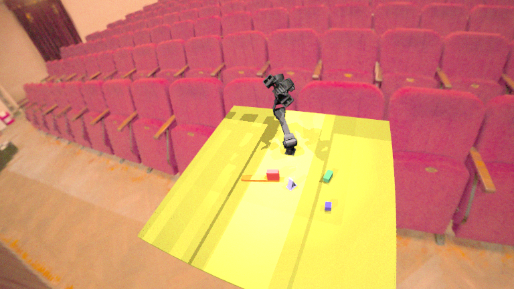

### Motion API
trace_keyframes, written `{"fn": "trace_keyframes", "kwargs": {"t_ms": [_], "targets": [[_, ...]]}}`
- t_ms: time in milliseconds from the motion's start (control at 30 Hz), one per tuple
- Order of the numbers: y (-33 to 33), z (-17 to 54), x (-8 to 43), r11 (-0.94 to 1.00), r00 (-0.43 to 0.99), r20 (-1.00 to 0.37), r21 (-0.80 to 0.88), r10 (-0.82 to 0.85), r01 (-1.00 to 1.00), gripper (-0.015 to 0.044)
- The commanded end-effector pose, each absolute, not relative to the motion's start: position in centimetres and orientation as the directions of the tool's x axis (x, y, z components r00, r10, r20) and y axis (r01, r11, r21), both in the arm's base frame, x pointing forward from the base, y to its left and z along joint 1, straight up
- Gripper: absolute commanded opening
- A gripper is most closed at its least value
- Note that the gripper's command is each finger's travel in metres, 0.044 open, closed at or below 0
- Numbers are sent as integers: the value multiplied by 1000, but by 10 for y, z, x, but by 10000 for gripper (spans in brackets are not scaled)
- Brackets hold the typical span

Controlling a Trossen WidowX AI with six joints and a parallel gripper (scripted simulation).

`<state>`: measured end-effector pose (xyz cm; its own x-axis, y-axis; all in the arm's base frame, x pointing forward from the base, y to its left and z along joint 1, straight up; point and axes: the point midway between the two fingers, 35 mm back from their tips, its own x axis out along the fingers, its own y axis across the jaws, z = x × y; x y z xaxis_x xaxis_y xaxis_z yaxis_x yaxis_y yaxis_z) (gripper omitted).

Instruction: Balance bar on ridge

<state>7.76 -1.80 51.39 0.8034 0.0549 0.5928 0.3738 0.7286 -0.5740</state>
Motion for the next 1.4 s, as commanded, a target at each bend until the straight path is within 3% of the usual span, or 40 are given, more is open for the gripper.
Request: {"fn": "trace_keyframes", "kwargs": {"t_ms": [0, 267, 800, 1367], "targets": [[-8, 511, 97, 741, 844, 533, -591, 61, 319, 315], [2, 498, 136, 779, 900, 436, -569, 13, 264, 315], [12, 449, 212, 856, 993, 110, -509, -38, 89, 315], [-7, 376, 271, 969, 945, -298, -239, -131, 59, 315]]}}
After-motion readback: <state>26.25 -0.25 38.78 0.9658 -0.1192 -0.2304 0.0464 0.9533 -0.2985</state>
